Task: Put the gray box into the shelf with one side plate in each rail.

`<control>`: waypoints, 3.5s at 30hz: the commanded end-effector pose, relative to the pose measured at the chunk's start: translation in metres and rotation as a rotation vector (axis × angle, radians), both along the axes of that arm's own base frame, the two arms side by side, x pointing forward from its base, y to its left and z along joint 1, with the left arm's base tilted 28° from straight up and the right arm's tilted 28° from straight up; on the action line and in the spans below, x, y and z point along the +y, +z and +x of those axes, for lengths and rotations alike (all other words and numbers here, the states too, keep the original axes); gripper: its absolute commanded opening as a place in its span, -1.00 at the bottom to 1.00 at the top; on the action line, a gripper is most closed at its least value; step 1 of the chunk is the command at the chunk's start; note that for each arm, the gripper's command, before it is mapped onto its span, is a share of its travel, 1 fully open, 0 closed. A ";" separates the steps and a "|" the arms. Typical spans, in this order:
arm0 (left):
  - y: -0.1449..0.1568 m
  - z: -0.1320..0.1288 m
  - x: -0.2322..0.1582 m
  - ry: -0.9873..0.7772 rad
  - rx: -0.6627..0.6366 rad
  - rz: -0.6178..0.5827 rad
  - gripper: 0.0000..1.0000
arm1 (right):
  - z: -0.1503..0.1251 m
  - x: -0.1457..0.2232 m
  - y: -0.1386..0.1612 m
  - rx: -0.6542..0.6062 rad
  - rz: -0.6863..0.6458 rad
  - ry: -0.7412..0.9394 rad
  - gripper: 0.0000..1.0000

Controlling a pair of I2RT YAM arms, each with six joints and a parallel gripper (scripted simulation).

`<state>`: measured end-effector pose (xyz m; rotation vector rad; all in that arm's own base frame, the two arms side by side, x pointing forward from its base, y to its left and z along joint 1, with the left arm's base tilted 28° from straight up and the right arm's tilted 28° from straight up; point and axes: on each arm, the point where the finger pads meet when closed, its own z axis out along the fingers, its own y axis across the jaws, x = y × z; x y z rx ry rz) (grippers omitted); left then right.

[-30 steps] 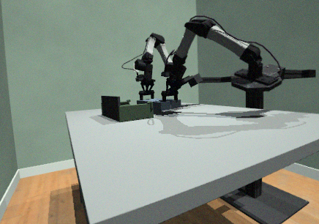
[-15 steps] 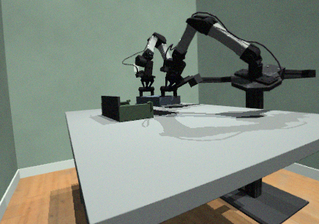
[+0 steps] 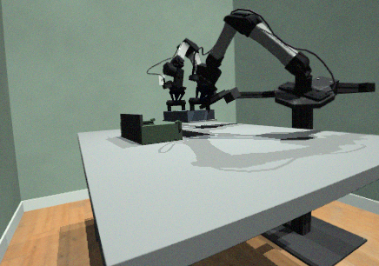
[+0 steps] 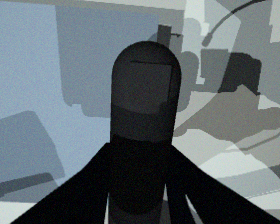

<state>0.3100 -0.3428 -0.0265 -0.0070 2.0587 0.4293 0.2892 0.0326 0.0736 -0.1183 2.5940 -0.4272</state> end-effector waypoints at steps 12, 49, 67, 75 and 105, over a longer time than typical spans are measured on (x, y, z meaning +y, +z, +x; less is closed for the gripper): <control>0.040 0.004 -0.013 -0.055 -0.100 -0.020 -0.45 | 0.006 0.007 0.031 -0.082 0.008 0.008 -0.46; 0.049 0.034 -0.008 -0.048 -0.098 -0.016 -0.45 | 0.038 0.010 0.036 -0.076 0.013 0.012 -0.46; 0.058 0.057 -0.006 -0.044 -0.093 -0.010 -0.45 | 0.063 0.012 0.041 -0.073 0.019 0.014 -0.46; 0.063 0.069 -0.005 -0.042 -0.091 -0.008 -0.45 | 0.075 0.013 0.044 -0.073 0.020 0.015 -0.46; 0.079 0.111 -0.005 -0.041 -0.098 -0.008 -0.45 | 0.118 0.015 0.060 -0.077 0.015 0.017 -0.46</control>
